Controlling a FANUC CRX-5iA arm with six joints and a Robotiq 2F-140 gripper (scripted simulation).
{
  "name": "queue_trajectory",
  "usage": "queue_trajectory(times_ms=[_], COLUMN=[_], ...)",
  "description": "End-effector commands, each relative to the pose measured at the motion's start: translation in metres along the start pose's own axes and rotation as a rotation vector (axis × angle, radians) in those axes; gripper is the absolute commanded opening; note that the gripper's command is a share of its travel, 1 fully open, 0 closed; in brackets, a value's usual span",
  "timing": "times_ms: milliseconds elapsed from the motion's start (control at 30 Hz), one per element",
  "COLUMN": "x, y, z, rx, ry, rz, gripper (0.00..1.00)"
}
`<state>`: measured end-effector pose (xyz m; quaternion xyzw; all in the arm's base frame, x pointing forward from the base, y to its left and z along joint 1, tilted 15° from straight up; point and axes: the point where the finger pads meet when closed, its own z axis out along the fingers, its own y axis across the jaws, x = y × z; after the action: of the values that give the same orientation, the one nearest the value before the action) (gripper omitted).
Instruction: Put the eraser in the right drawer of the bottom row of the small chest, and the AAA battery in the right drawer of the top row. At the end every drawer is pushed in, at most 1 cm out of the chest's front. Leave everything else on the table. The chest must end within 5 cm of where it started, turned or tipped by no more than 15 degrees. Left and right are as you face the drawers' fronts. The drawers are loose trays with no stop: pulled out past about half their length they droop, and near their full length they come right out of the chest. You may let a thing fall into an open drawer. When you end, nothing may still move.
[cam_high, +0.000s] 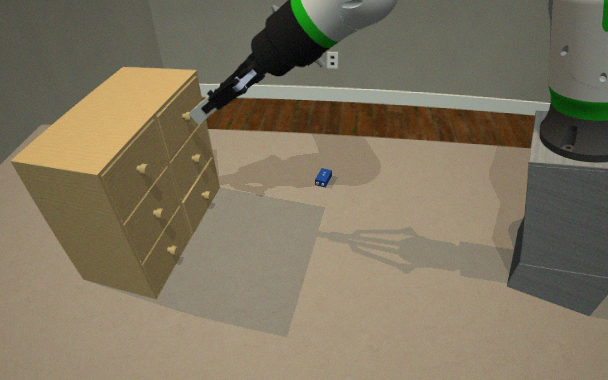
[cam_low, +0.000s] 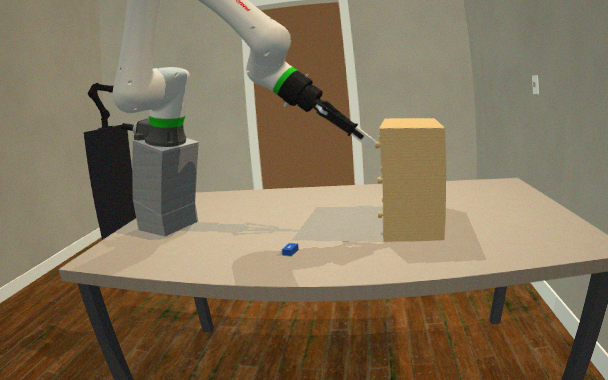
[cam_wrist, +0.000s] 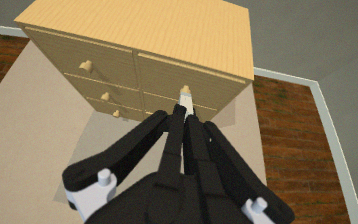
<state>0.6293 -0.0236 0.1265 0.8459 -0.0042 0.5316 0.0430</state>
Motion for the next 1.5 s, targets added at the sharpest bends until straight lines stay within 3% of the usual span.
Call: queue_trajectory(times_ms=[0,633,900,1233,1467], x=[0.000,-0.006,-0.029,-0.034,-0.045], y=[0.000,0.000,0.000,0.000,0.000], z=[0.000,-0.008,-0.035,-0.043,-0.078], rx=[0.000,0.000,0.000,0.000,0.000], ry=[0.000,0.000,0.000,0.000,0.000], rz=[0.000,0.000,0.000,0.000,0.000], gripper=[0.00,0.00,0.00,0.00,0.00])
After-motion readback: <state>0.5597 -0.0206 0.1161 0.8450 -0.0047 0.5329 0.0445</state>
